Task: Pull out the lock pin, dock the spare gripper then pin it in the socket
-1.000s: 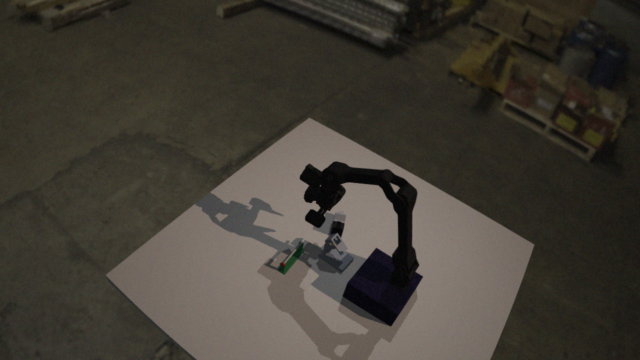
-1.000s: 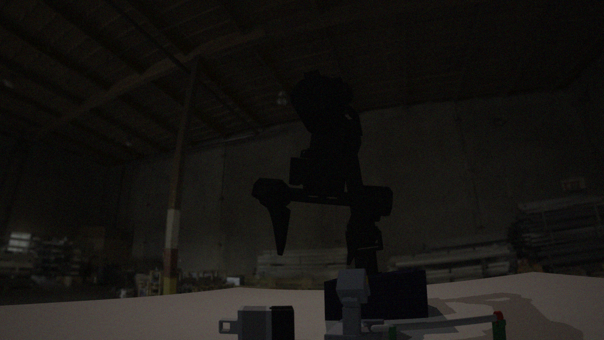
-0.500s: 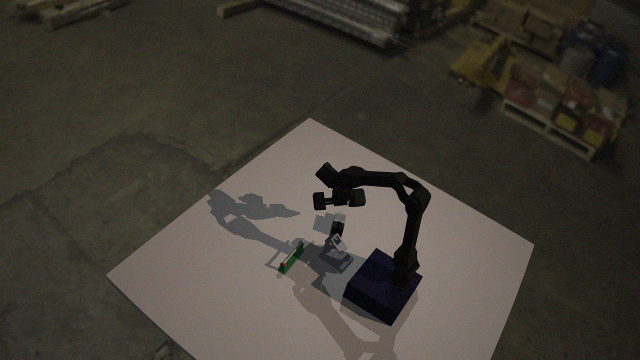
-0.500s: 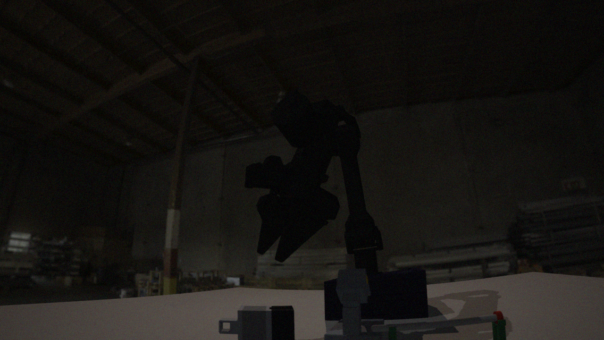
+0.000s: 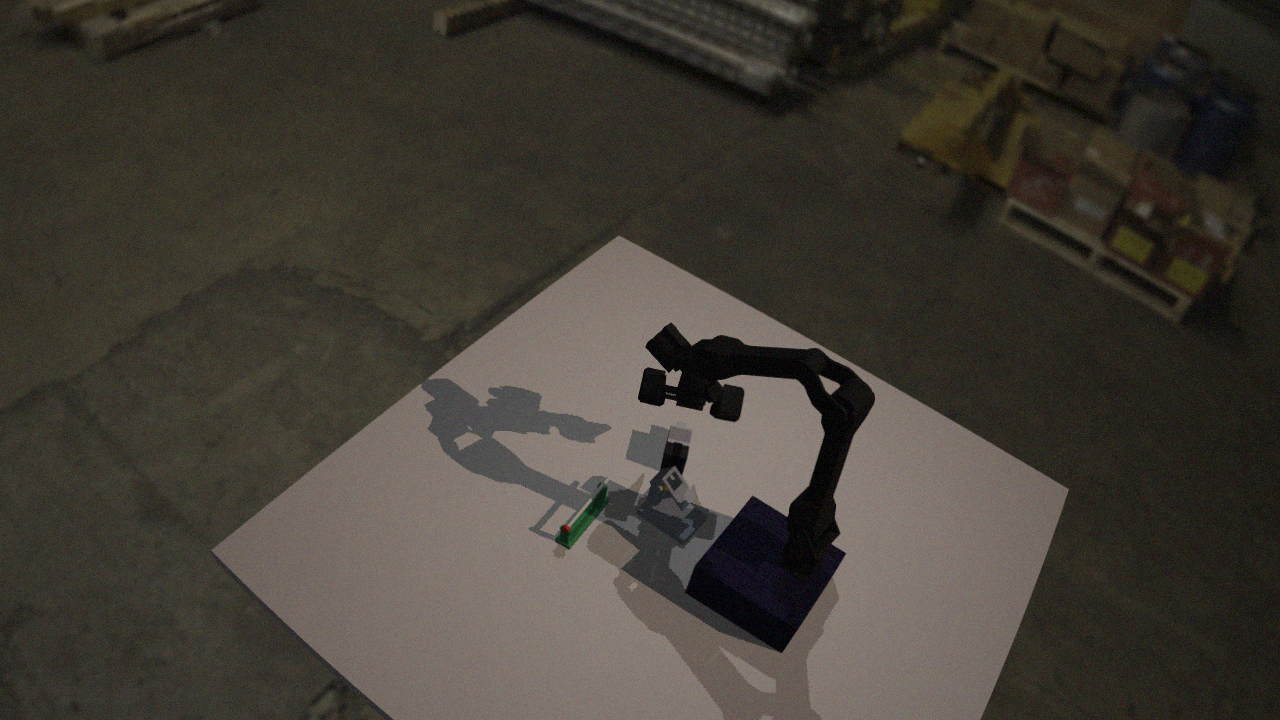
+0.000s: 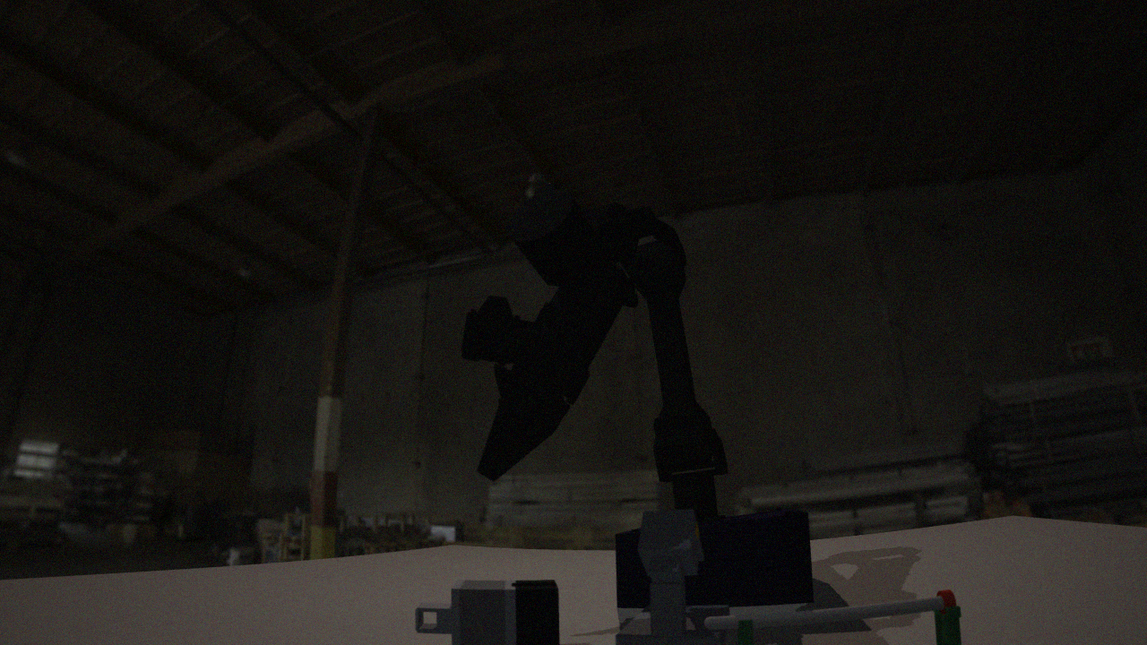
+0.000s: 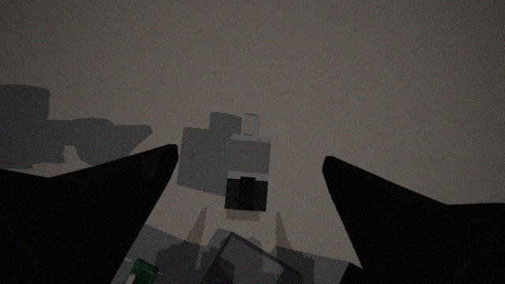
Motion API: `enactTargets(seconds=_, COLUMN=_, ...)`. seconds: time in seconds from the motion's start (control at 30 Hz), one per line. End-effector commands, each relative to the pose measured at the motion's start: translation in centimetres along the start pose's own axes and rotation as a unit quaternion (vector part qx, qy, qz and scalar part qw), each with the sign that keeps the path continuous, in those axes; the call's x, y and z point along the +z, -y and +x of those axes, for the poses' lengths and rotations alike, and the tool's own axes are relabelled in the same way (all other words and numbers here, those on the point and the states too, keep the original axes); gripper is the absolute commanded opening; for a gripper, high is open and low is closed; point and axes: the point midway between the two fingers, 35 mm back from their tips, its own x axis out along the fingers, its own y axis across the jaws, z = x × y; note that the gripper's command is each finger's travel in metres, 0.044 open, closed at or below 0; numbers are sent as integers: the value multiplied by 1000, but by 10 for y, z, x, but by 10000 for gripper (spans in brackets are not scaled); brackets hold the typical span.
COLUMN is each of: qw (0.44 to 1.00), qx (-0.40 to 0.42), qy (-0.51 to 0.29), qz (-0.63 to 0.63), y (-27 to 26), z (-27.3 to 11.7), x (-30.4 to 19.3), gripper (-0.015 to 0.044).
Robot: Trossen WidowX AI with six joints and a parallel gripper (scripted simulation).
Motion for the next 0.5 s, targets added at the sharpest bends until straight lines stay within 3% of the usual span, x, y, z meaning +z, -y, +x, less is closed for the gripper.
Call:
enactTargets(seconds=0.0, qw=1000, qx=1, qy=5, qz=7, y=0, z=6, x=-1, gripper=440)
enactTargets(seconds=0.23, qw=1000, qx=1, qy=5, qz=7, y=-1, z=54, x=-25, gripper=440)
enactTargets(seconds=0.47, qw=1000, qx=1, qy=5, qz=7, y=0, z=62, x=-31, gripper=440)
